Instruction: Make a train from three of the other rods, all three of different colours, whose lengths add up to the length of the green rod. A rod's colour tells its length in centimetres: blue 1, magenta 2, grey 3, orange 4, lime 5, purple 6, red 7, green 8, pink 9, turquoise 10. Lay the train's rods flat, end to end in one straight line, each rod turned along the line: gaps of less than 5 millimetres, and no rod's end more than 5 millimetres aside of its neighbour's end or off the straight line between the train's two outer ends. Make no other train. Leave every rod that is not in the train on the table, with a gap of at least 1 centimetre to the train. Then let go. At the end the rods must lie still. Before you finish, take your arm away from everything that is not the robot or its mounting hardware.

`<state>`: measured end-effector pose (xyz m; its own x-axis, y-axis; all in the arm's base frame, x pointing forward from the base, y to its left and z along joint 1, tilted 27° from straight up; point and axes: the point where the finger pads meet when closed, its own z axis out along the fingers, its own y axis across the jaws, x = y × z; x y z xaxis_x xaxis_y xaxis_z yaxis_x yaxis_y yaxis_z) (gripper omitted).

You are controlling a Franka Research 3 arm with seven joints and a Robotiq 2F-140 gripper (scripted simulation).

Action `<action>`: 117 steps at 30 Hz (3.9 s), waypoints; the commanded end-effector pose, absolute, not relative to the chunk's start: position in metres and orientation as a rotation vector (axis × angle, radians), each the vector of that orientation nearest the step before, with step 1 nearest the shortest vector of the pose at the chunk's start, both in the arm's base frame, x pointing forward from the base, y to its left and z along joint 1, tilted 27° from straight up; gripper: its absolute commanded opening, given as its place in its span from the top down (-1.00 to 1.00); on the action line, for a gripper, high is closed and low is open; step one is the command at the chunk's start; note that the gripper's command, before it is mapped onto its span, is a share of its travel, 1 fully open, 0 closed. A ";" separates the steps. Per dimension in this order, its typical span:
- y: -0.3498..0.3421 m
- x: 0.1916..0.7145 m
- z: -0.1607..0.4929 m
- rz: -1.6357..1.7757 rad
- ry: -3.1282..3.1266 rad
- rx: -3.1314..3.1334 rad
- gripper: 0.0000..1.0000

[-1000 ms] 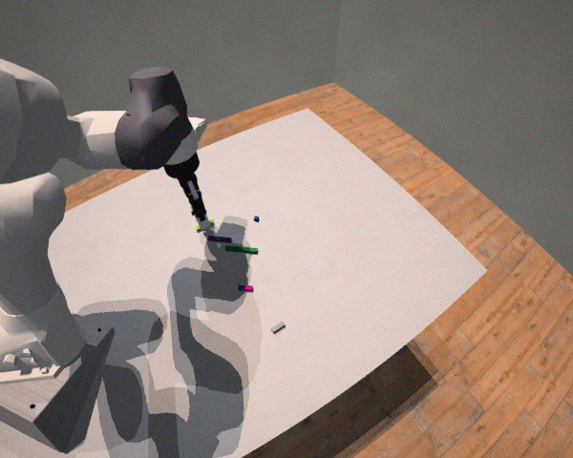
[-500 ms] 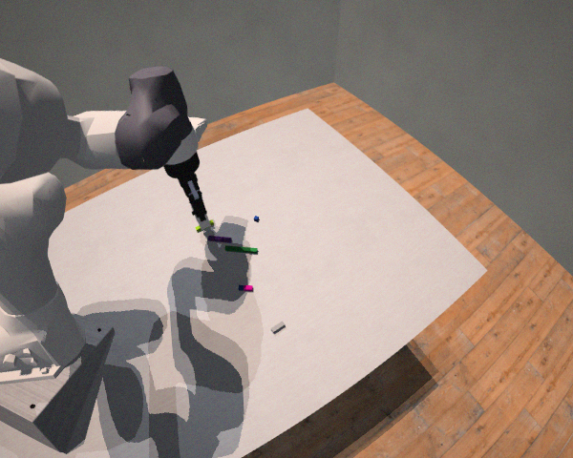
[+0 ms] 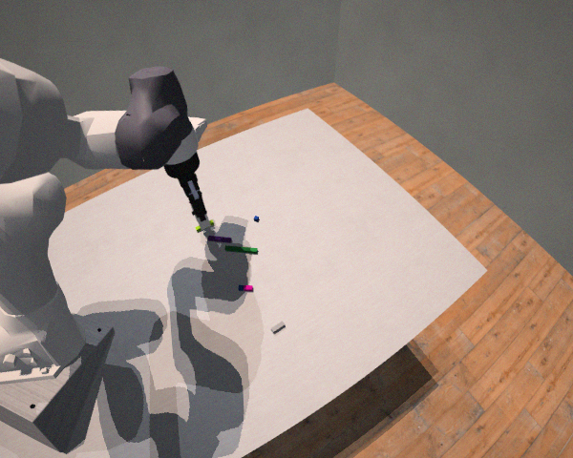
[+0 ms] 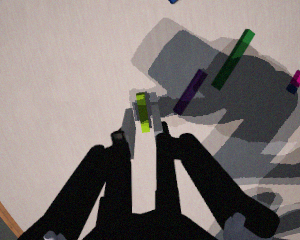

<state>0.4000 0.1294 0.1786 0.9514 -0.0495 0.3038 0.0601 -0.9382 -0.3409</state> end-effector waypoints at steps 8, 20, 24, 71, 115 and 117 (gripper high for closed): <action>0.130 0.401 0.178 -0.440 -0.002 -2.751 0.71; 0.130 0.401 0.178 -0.440 -0.002 -2.751 0.71; 0.130 0.401 0.177 -0.440 -0.002 -2.751 0.71; 0.135 0.406 0.163 -0.440 -0.002 -2.751 0.71; 0.135 0.406 0.163 -0.440 -0.002 -2.751 0.94; 0.135 0.406 0.163 -0.440 -0.002 -2.751 0.94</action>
